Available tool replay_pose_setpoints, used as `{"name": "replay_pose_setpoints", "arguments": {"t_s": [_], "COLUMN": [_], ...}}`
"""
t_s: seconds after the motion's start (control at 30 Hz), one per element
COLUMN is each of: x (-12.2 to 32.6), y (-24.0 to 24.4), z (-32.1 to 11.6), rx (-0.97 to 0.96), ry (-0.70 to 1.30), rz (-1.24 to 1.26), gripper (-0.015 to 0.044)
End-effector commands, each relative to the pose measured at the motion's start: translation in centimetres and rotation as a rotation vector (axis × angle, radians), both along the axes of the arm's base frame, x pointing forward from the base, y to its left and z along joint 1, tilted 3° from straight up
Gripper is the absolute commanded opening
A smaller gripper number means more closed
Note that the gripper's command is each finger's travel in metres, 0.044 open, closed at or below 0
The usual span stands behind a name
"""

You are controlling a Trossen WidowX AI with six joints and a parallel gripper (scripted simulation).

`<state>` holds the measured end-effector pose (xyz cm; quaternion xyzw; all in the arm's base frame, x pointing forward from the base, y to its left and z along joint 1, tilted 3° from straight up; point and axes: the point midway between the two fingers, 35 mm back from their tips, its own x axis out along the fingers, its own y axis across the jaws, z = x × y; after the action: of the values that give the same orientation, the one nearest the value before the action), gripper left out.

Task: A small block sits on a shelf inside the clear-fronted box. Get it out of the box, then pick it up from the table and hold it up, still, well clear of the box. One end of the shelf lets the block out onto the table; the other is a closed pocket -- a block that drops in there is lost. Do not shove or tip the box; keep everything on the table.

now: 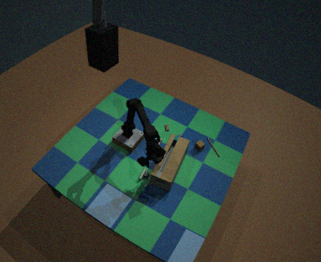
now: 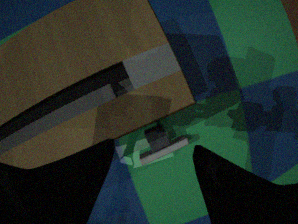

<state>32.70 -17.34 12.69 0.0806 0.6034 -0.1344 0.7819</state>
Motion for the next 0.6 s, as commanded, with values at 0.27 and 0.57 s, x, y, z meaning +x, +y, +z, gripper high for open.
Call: {"name": "replay_pose_setpoints", "arguments": {"t_s": [0.27, 0.57], "x": [-1.17, -1.47], "y": [-0.85, -1.19], "z": [-0.05, 0.13], "rx": [0.483, 0.650], "ry": [-0.148, -0.155], "rz": [-1.236, -1.657], "gripper": [0.0285, 0.0285]}}
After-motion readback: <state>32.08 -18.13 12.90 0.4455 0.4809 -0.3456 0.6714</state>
